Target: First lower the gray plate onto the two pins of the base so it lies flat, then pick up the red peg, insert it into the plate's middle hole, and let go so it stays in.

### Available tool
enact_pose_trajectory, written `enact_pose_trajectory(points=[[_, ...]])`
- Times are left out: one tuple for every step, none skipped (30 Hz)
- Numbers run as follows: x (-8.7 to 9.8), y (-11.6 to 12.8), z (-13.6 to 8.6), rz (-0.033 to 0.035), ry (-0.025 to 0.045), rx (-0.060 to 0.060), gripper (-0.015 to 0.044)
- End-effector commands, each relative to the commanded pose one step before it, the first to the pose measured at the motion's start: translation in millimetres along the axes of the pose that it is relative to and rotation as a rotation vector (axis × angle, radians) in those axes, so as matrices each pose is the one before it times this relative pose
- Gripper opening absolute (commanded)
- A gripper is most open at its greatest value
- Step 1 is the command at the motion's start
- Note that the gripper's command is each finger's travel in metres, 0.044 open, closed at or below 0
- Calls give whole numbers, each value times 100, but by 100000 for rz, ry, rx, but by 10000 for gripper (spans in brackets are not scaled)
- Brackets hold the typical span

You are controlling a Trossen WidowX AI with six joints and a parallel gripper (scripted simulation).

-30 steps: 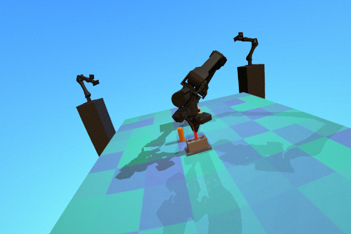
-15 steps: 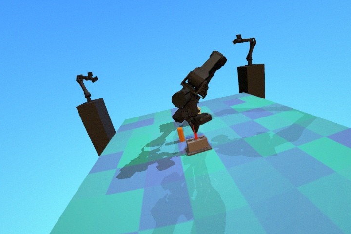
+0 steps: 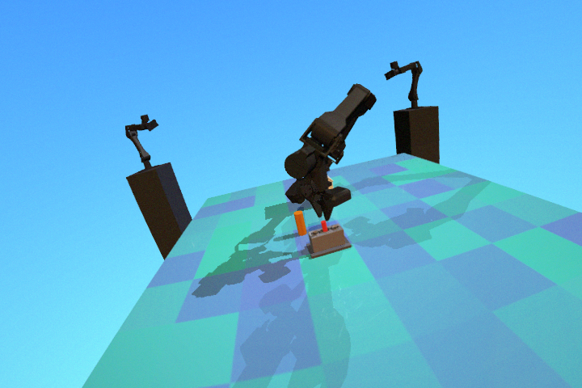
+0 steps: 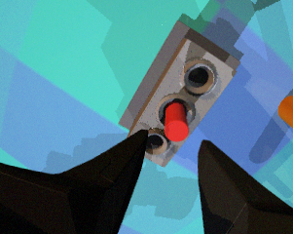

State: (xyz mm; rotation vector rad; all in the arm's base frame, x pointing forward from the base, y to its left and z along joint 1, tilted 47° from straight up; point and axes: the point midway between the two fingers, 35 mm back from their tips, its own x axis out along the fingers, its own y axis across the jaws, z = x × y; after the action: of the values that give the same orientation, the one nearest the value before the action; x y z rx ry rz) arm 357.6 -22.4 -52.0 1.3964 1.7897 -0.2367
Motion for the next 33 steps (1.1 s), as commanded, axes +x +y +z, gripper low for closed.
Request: enact_pose_trajectory(points=[[-3,-3,1,-32,-10,-5,150],[0,0,0,0,0,0,150],[0,0,0,0,0,0,150],[0,0,0,0,0,0,150],[0,0,0,0,0,0,150],[-22,0,1,12,26,68,150],[-48,-1,2,27,56,147,150],[-60,-1,3,34,70,183,150],[-81,-3,6,42,88,232,150],[-115,-11,3,51,108,286,150],[-91,-18,-8,28,62,165,150],[-96,-29,-16,16,37,103,150],[-72,-26,-11,2,9,31,150],[-64,-25,-7,-1,1,9,150],[-62,-26,-2,-2,-2,4,150],[-65,-22,-1,-3,-3,2,150],[-68,-18,-4,-3,-3,1,150],[-69,-14,-6,-3,-3,1,150],[-69,-10,-8,-2,-2,1,150],[-69,-7,-9,-2,-2,1,150],[-69,-6,-10,-2,-2,1,150],[-68,-8,-10,-2,-2,1,150],[-68,-10,-9,-2,-2,1,150],[-68,-11,-9,-2,-2,1,150],[-68,-11,-8,-2,-2,1,150],[-68,-11,-8,-2,-2,1,150],[-68,-11,-8,-2,-2,1,150],[-68,-11,-8,-2,-2,1,150],[-68,-11,-8,-2,-2,1,150],[-68,-11,-8,-2,-2,1,150],[-68,-11,-8,-2,-2,1,150],[-68,-11,-8,-2,-2,1,150],[-68,-11,-8,-2,-2,1,150]])
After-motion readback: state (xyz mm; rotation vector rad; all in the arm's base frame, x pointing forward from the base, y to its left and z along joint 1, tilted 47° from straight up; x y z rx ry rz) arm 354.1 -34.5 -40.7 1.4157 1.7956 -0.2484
